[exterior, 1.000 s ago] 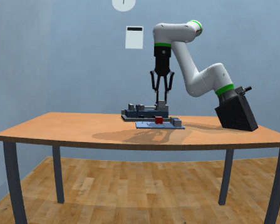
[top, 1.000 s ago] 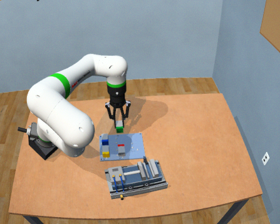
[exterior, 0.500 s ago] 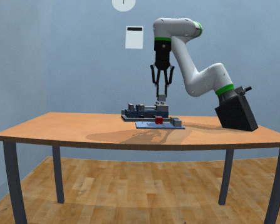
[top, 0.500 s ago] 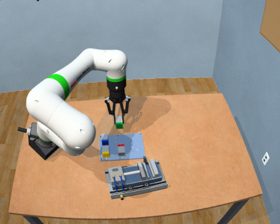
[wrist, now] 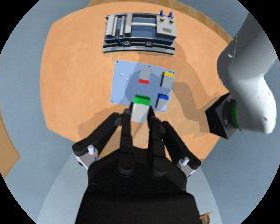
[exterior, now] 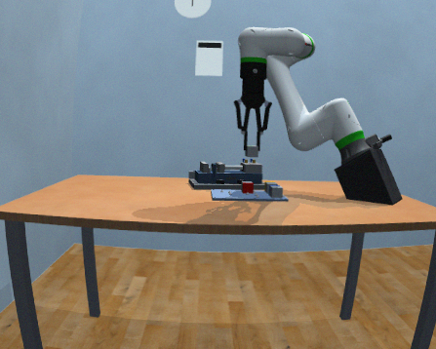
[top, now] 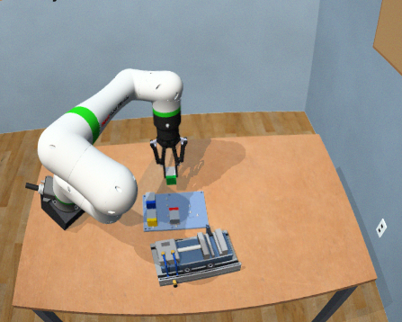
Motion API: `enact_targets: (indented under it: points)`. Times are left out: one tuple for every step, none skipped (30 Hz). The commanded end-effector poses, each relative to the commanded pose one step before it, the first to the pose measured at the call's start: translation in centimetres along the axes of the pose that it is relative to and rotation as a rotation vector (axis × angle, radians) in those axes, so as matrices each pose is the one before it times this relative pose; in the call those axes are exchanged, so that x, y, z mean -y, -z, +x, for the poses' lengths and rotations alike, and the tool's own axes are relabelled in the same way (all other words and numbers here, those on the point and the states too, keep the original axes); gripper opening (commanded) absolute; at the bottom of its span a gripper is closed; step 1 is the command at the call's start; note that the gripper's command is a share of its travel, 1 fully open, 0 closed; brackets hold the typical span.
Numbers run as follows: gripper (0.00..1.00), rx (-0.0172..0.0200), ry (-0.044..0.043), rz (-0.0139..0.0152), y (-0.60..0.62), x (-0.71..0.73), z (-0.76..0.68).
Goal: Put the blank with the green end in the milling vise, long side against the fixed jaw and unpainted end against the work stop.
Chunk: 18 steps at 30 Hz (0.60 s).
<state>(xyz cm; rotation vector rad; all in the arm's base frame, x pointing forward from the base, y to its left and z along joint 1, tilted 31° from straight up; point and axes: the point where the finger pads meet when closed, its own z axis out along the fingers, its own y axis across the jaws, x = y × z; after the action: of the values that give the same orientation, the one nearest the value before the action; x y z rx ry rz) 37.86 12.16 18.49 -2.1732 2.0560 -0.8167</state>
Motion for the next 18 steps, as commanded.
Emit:
enact_targets:
  points:
    - [0.10, 0.00149, -0.00004, 0.00155, -0.040, 0.063, -0.056]
    - [0.10, 0.00001, 0.00000, 0.00001, -0.036, 0.001, 0.000]
    - [0.10, 0.00001, 0.00000, 0.00001, -0.036, 0.001, 0.000]
    - [0.10, 0.00001, 0.00000, 0.00001, -0.036, 0.001, 0.000]
    - [0.10, 0.00001, 0.00000, 0.00001, -0.036, 0.001, 0.000]
    - [0.10, 0.00001, 0.00000, 0.00001, -0.036, 0.001, 0.000]
    - [0.10, 0.00001, 0.00000, 0.00001, -0.036, 0.001, 0.000]
    - [0.10, 0.00001, 0.00000, 0.00001, -0.036, 0.001, 0.000]
    - [0.10, 0.00001, 0.00000, 0.00001, -0.036, 0.001, 0.000]
    - [0.10, 0.00001, 0.00000, 0.00001, -0.036, 0.001, 0.000]
    - [0.10, 0.00001, 0.00000, 0.00001, -0.036, 0.001, 0.000]
    - [0.10, 0.00001, 0.00000, 0.00001, -0.036, 0.001, 0.000]
    - [0.10, 0.00001, 0.00000, 0.00001, -0.036, 0.001, 0.000]
    - [0.10, 0.00000, 0.00000, 0.00000, 0.000, 0.000, 0.000]
    - [0.10, 0.00000, 0.00000, 0.00000, 0.000, 0.000, 0.000]
    - [0.10, -0.00003, 0.00001, -0.00004, -0.015, -0.002, 0.001]
    - [0.10, 0.00000, 0.00000, 0.00000, -0.019, 0.000, 0.000]
    - [0.10, 0.00000, 0.00000, 0.00000, -0.019, 0.000, 0.000]
